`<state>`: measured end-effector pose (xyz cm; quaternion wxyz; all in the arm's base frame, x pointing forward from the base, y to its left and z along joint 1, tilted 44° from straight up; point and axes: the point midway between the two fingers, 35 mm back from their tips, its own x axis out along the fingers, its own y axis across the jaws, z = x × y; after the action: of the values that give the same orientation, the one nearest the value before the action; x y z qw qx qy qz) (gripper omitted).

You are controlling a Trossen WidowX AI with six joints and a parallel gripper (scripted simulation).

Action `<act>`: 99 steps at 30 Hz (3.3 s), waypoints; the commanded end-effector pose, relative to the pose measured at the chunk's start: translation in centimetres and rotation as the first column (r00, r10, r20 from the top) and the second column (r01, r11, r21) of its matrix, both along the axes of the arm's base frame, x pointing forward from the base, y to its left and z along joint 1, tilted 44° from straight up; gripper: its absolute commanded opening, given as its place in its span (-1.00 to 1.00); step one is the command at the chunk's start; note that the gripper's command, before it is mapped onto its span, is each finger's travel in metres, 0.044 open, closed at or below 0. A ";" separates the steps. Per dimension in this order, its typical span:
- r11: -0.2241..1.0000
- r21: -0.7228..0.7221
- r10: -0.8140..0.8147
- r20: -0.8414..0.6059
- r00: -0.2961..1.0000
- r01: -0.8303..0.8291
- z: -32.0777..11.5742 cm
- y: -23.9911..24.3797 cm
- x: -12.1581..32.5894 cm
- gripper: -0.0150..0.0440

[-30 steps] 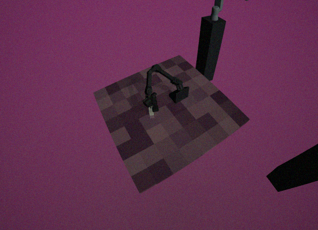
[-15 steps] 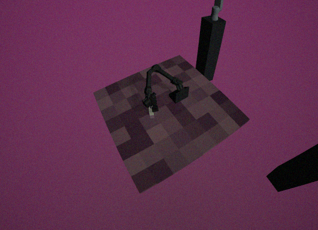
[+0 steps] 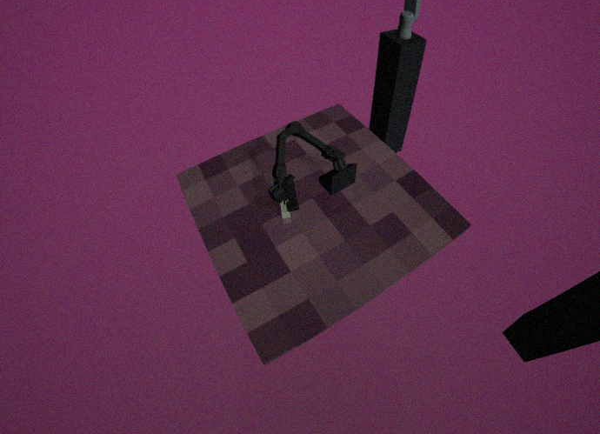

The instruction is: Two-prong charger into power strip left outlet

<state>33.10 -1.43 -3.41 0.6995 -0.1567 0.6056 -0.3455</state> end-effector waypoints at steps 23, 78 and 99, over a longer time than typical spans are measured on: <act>1.000 0.002 -0.004 0.041 0.999 0.004 0.1 -0.2 0.9 -0.49; 1.000 0.002 -0.004 0.041 0.999 0.004 0.2 0.0 0.4 -0.49; 1.000 0.002 -0.004 0.041 0.999 0.004 0.4 0.1 0.6 -0.49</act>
<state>33.10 -1.45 -3.39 0.7049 -0.1503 0.5998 -0.3474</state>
